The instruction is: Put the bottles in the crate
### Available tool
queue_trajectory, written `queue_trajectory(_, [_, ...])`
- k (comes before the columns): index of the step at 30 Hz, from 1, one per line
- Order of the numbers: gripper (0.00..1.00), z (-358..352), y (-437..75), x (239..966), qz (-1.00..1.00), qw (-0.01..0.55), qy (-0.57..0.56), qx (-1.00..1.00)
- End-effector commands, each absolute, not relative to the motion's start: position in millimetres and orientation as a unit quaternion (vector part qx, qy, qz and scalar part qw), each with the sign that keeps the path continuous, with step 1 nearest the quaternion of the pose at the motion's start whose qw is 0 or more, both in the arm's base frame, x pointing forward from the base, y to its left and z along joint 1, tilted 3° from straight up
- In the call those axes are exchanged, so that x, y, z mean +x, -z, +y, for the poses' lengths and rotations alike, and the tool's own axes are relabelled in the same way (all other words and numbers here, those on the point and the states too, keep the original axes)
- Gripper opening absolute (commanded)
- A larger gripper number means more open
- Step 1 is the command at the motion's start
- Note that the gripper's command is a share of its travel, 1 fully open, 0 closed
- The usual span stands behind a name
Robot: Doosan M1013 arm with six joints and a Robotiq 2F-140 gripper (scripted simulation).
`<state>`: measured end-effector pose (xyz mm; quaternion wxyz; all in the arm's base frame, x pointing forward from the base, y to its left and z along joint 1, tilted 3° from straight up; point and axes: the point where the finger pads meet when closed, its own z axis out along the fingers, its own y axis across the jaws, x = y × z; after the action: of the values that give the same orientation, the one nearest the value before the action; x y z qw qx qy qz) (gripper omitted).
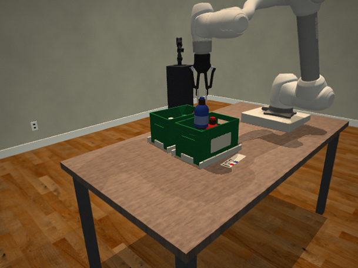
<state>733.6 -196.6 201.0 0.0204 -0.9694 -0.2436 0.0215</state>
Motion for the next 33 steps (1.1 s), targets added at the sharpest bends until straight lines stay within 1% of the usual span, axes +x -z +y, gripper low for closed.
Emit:
queue_trajectory(1, [0.00,-196.5,-198.5,733.4,-0.244,0.020,-0.021,-0.969])
queue_trajectory(33, [0.00,-195.7,-170.6,732.0,-0.244,0.020,-0.021,-0.969])
